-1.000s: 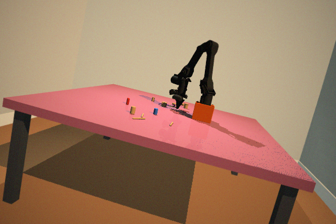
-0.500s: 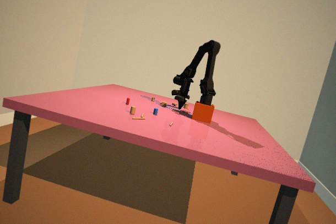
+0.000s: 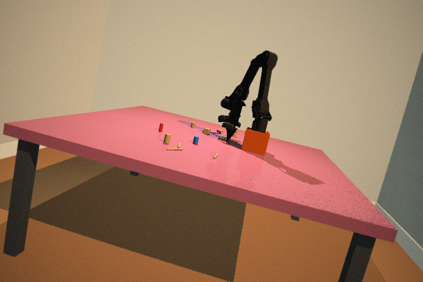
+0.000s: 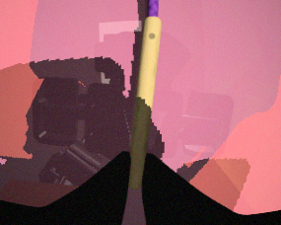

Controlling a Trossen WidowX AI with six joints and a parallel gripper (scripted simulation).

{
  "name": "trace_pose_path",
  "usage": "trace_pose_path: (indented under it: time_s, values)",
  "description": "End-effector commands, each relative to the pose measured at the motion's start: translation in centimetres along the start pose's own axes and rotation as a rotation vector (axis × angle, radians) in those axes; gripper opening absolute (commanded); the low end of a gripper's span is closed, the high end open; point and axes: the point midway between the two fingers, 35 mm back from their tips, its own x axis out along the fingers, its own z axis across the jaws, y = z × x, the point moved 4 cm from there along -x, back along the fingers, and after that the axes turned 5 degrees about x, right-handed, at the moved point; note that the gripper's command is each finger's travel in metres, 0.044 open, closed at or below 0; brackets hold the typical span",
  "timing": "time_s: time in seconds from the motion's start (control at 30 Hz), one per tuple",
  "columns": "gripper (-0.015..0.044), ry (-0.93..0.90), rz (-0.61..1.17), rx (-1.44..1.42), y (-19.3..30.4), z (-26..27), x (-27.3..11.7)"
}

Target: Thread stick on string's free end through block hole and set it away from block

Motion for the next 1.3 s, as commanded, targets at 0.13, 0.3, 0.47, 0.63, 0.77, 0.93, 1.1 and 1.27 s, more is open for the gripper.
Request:
trace_pose_path:
  time_s: [0.13,0.3,0.47,0.63,0.77,0.93,1.1,1.27]
  values:
    - [0.0079,-0.001,0.000,0.000,0.0,0.0,0.0]
    - [0.0210,0.000,0.000,0.000,-0.1,-0.1,-0.7]
    - [0.0210,0.010,-0.002,0.001,-0.6,-0.3,-6.3]
    - [0.0210,0.012,-0.002,0.001,-0.4,-0.2,-8.1]
    - [0.0263,0.013,-0.012,-0.002,-0.6,-0.3,-7.8]
    - [0.0394,0.013,-0.012,-0.002,-0.6,-0.3,-8.0]
    - [0.0440,0.013,-0.012,-0.002,-0.7,-0.3,-10.6]
    - [0.0440,0.016,-0.018,-0.004,-0.8,-0.4,-10.4]
